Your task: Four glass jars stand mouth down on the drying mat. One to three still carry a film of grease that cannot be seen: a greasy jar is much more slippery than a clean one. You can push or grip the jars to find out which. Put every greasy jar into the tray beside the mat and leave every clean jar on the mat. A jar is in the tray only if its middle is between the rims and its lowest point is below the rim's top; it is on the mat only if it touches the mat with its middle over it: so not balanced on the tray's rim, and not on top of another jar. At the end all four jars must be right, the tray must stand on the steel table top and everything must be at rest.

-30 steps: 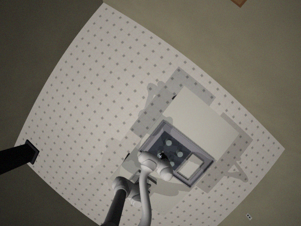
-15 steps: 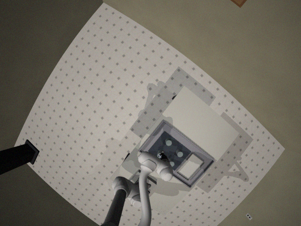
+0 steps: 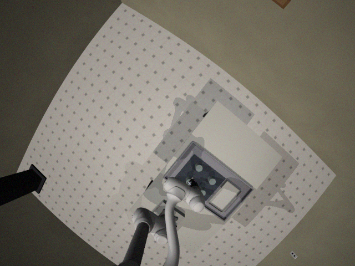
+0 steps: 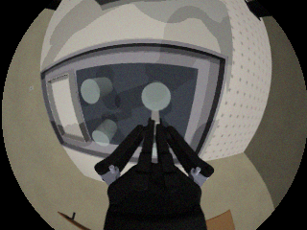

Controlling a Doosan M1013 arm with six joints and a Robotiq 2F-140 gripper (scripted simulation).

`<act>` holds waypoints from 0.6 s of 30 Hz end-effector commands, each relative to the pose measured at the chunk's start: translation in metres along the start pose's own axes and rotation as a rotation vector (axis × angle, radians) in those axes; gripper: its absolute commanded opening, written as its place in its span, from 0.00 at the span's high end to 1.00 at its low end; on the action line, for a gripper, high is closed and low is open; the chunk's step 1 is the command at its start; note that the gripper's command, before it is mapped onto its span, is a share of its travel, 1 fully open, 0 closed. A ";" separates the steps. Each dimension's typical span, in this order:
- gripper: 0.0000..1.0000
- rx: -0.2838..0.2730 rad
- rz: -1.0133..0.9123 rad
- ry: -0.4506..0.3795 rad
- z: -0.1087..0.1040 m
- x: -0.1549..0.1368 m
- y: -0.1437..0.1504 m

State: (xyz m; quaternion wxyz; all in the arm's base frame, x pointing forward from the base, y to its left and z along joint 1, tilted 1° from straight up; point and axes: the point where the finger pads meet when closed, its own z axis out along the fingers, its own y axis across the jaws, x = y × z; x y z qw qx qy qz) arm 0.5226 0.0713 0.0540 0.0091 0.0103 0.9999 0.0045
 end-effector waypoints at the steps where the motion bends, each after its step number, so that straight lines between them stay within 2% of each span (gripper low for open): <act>1: 1.00 0.000 0.000 0.000 0.002 -0.007 0.000; 5: 1.00 0.000 0.000 0.000 0.005 -0.017 0.000; 18: 1.00 0.000 0.000 0.000 0.005 -0.017 0.000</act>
